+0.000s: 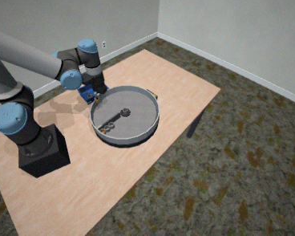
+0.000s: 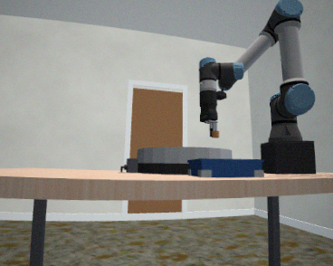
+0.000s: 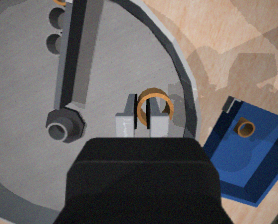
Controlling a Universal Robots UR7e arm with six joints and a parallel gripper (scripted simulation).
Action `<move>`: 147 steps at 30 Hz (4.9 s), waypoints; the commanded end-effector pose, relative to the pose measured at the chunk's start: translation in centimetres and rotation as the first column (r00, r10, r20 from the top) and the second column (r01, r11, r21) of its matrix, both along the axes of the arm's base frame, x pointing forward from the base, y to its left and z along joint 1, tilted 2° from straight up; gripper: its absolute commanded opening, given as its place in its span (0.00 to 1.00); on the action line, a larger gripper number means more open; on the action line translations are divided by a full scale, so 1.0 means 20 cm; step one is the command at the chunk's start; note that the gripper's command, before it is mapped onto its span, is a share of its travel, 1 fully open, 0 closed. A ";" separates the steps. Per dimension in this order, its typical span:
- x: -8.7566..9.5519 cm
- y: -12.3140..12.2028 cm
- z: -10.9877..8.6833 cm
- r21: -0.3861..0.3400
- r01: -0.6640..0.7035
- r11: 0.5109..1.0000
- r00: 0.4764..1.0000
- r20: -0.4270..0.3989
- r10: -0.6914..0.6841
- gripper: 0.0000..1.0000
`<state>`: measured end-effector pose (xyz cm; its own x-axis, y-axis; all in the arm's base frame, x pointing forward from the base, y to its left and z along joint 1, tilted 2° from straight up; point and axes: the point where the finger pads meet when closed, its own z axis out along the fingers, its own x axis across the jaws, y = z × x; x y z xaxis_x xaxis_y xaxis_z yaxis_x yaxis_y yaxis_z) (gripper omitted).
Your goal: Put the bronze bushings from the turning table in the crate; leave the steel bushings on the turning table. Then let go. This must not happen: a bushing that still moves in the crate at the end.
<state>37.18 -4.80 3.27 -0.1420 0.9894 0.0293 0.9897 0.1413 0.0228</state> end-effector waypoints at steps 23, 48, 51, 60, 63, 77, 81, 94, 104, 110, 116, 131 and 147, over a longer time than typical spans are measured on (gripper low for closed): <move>0.26 0.31 0.02 -0.001 0.000 1.000 1.000 0.000 0.000 0.00; 0.55 0.66 0.03 0.000 -0.001 1.000 1.000 0.000 0.001 0.00; 0.55 0.66 0.03 0.000 -0.001 1.000 1.000 0.000 0.001 0.00; 0.73 0.87 0.04 0.001 -0.001 1.000 1.000 0.000 0.001 0.00; 0.73 0.87 0.04 0.001 -0.001 1.000 1.000 0.000 0.001 0.00; 0.73 0.88 -0.07 0.000 0.000 1.000 1.000 0.000 0.000 0.00; 0.73 0.88 -0.07 0.000 0.000 1.000 1.000 0.000 0.000 0.00; 0.74 0.89 -0.19 0.000 0.001 1.000 1.000 -0.001 -0.001 0.00; 0.74 0.89 -0.19 0.000 0.001 1.000 1.000 -0.001 -0.001 0.00; 0.75 0.89 -0.28 -0.001 0.002 1.000 1.000 -0.003 -0.002 0.00; 0.75 0.89 -0.30 -0.001 0.003 1.000 1.000 -0.003 -0.003 0.00; 0.76 0.90 -0.42 -0.001 0.004 1.000 1.000 -0.004 -0.004 0.00; 0.76 0.90 -0.46 -0.001 0.004 1.000 1.000 -0.004 -0.004 0.00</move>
<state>52.30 13.17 -5.65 -0.1376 0.9901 0.0286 0.9904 0.1372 0.0171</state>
